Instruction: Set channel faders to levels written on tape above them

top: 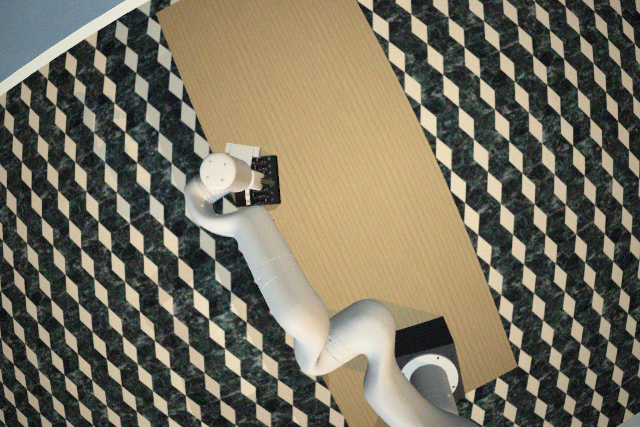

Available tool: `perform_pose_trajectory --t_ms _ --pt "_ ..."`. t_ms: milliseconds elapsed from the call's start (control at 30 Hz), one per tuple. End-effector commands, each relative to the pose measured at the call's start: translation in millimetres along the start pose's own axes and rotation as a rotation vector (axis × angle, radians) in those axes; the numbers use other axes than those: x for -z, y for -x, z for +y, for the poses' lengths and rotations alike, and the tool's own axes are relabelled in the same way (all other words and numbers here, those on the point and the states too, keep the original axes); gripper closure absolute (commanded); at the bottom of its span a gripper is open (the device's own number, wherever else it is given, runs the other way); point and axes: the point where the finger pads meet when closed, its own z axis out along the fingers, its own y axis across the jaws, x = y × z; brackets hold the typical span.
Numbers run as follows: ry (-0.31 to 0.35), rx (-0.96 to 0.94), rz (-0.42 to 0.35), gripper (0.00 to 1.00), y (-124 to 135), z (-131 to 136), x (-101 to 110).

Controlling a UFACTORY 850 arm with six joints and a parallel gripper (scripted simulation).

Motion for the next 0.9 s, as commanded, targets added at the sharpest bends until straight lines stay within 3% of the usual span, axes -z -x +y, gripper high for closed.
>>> perform_pose_trajectory --t_ms 0,100,167,200,500,867 --pt "-0.02 -0.278 0.01 0.0 5.2 -7.6 7.9" --pt "-0.03 -0.428 0.003 0.0 7.1 -9.8 10.0" --pt "-0.03 -0.428 0.003 0.0 7.1 -9.8 10.0" --pt "-0.038 -0.572 -0.001 0.0 7.5 -10.3 10.4" --pt "-0.065 -0.954 0.017 0.0 8.4 -11.3 11.4" --pt "-0.065 -0.974 0.017 0.0 11.0 -13.0 6.8"
